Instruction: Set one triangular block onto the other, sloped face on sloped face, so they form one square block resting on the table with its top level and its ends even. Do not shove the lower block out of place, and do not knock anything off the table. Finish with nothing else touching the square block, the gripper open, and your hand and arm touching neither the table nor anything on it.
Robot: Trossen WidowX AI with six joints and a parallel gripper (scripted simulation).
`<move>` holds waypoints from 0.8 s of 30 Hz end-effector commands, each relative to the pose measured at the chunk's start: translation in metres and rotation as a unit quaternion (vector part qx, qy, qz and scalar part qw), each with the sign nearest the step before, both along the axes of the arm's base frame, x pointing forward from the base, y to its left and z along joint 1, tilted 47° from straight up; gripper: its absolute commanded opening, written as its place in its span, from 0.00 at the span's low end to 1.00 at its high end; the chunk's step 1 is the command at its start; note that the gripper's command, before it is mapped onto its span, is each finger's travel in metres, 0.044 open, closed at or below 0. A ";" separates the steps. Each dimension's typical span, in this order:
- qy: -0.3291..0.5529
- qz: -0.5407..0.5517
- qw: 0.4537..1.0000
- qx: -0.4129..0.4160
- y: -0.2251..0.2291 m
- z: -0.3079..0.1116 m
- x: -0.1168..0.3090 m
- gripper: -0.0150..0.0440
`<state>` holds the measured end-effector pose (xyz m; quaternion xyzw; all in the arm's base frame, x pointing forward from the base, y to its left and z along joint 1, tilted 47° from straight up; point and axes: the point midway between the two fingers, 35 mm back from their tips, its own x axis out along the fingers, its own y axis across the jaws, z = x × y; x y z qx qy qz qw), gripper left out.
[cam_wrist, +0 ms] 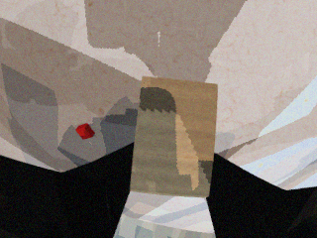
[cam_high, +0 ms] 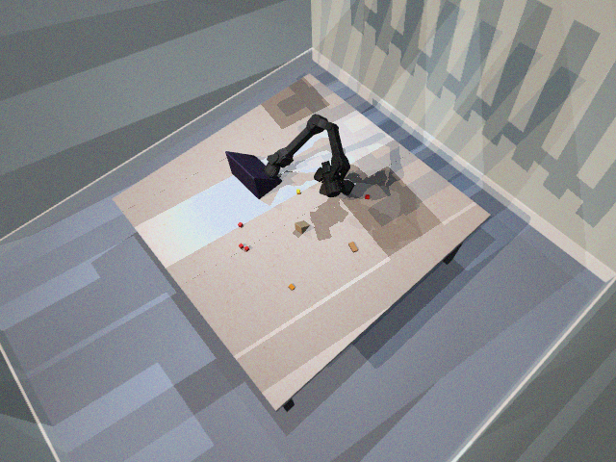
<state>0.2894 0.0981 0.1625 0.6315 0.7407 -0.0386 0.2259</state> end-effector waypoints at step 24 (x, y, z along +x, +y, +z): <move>-0.213 0.255 0.938 -0.098 0.016 -0.017 -0.025 0.25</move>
